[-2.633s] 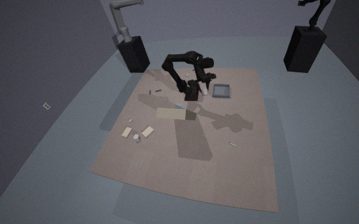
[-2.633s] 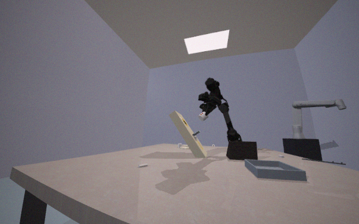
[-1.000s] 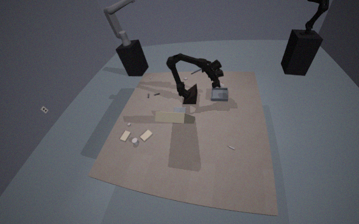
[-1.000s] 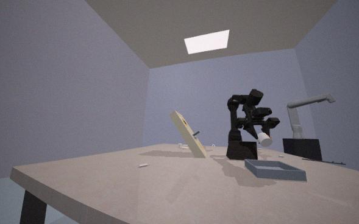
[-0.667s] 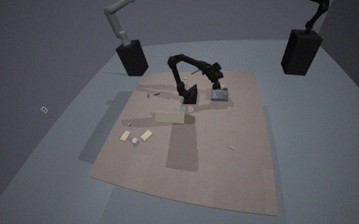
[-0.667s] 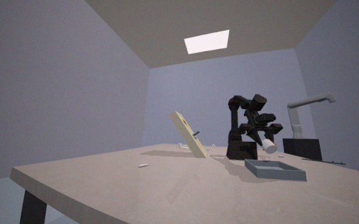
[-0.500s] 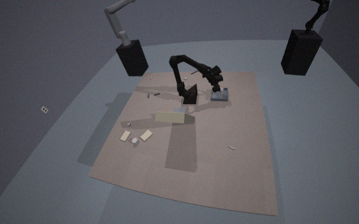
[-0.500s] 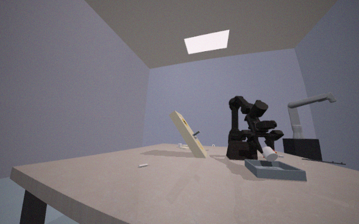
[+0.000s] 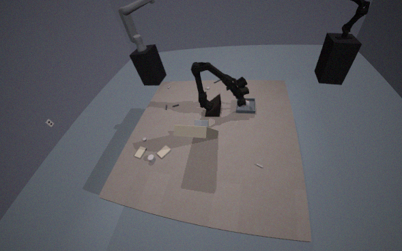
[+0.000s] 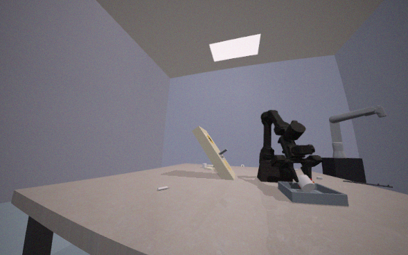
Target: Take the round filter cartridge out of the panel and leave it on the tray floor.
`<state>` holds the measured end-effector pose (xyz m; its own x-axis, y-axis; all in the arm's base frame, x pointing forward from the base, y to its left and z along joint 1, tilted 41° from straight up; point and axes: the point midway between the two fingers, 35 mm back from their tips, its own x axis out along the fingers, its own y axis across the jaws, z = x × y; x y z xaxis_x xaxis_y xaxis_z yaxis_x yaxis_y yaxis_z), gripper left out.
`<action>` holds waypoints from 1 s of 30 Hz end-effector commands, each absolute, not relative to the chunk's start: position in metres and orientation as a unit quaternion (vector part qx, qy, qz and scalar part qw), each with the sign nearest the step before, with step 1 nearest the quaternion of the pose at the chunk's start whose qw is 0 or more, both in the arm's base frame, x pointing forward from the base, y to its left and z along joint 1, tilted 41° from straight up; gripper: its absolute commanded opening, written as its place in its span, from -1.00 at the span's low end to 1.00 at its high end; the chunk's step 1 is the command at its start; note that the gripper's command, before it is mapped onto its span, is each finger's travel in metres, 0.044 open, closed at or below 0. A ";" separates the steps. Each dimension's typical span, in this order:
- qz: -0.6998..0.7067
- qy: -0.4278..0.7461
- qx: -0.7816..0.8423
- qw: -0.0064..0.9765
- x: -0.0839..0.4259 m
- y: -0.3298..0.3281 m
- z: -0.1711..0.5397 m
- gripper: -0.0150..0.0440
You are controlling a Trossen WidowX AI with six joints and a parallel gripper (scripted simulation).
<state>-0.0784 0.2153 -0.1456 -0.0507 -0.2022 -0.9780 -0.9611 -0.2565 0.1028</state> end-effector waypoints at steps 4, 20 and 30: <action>0.532 0.493 -0.588 0.359 -0.079 0.217 -0.145 0.67; 0.534 0.493 -0.585 0.360 -0.086 0.257 -0.100 1.00; 0.534 0.493 -0.585 0.360 -0.086 0.257 -0.100 1.00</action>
<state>-0.0856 0.2574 -0.0997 -0.0566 -0.1926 -0.9796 -0.9612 -0.2547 0.1056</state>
